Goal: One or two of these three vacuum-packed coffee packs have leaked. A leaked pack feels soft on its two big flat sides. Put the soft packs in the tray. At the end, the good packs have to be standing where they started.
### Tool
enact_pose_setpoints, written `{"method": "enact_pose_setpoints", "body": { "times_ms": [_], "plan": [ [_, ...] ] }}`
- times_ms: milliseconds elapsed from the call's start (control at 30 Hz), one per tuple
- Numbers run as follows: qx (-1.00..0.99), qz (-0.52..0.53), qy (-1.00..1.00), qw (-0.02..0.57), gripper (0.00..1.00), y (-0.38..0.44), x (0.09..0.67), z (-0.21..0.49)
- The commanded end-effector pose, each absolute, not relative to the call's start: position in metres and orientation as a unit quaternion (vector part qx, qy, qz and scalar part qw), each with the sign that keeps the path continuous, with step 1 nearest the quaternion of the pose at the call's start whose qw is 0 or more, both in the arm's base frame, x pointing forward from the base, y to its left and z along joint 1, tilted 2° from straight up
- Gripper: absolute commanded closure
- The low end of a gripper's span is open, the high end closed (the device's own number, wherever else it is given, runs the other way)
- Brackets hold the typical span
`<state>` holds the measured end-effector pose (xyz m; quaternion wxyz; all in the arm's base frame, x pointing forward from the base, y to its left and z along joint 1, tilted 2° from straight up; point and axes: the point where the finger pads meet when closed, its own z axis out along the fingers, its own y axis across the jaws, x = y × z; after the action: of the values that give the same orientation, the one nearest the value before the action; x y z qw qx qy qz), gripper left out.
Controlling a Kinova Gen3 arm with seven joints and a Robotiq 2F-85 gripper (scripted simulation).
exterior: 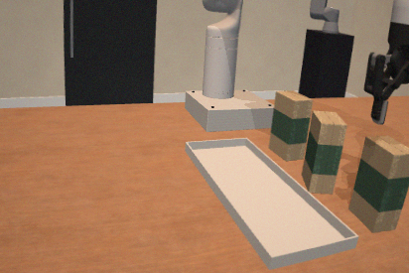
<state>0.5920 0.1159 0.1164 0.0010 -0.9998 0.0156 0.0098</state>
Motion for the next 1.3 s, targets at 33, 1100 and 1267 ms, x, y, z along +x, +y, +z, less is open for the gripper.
{"method": "enact_pose_setpoints", "body": {
  "times_ms": [33, 1100, 1267],
  "plan": [
    [-1.000, 0.014, 0.015, 0.000, 0.18, 0.116, 0.589, 0.099],
    [-1.000, 0.014, 0.015, 0.000, 0.18, 0.116, 0.589, 0.091],
    [-1.000, 0.014, 0.015, 0.000, 0.18, 0.116, 0.589, 0.091]
  ]
}}
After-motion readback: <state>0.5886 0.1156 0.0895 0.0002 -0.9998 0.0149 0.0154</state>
